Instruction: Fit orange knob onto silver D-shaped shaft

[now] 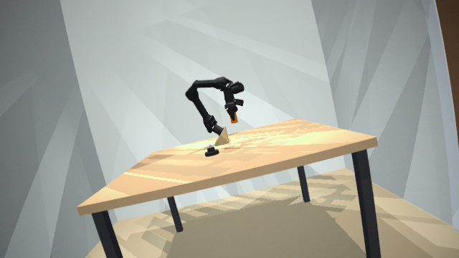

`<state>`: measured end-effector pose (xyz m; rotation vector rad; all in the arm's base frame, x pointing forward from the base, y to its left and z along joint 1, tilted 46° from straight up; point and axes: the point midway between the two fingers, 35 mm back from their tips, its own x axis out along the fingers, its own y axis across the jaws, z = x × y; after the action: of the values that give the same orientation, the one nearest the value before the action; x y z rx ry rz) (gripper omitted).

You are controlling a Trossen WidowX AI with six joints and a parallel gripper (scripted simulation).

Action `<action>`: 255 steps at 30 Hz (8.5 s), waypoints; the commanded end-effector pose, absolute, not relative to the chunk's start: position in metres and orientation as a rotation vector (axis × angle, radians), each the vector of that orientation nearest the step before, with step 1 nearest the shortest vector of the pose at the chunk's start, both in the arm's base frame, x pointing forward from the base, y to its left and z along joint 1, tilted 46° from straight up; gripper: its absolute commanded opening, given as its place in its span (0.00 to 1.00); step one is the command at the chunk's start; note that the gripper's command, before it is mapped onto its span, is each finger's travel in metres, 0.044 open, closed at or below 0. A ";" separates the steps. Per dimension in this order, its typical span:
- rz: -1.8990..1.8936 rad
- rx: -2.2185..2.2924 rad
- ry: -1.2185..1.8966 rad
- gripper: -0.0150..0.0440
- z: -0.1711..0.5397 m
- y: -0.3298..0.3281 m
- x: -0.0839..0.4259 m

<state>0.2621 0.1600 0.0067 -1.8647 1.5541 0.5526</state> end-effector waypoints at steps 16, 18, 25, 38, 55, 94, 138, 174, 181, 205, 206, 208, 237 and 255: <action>0.637 -1.730 1.728 0.25 -0.039 0.120 0.277; 0.637 -1.729 1.728 0.25 -0.047 0.113 0.279; 0.633 -1.726 1.730 0.25 -0.076 0.086 0.283; 0.626 -1.725 1.735 0.25 -0.100 0.059 0.285; 0.626 -1.717 1.736 0.66 -0.099 0.060 0.285; 0.630 -1.722 1.733 1.00 -0.059 0.103 0.284; 0.626 -1.725 1.735 0.78 -0.101 0.059 0.285; 0.622 -1.714 1.694 0.25 -0.075 0.111 0.295; 0.627 -1.715 1.703 0.25 -0.061 0.127 0.296; 0.632 -1.719 1.732 0.25 -0.014 0.172 0.295; 0.632 -1.717 1.731 0.25 -0.013 0.171 0.296; 0.628 -1.710 1.730 0.25 -0.010 0.167 0.298; 0.636 -1.697 1.716 0.25 0.035 0.094 0.332; 0.634 -1.712 1.721 0.25 0.063 0.043 0.342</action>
<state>0.3402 0.0527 0.0545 -1.7032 1.7304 0.6411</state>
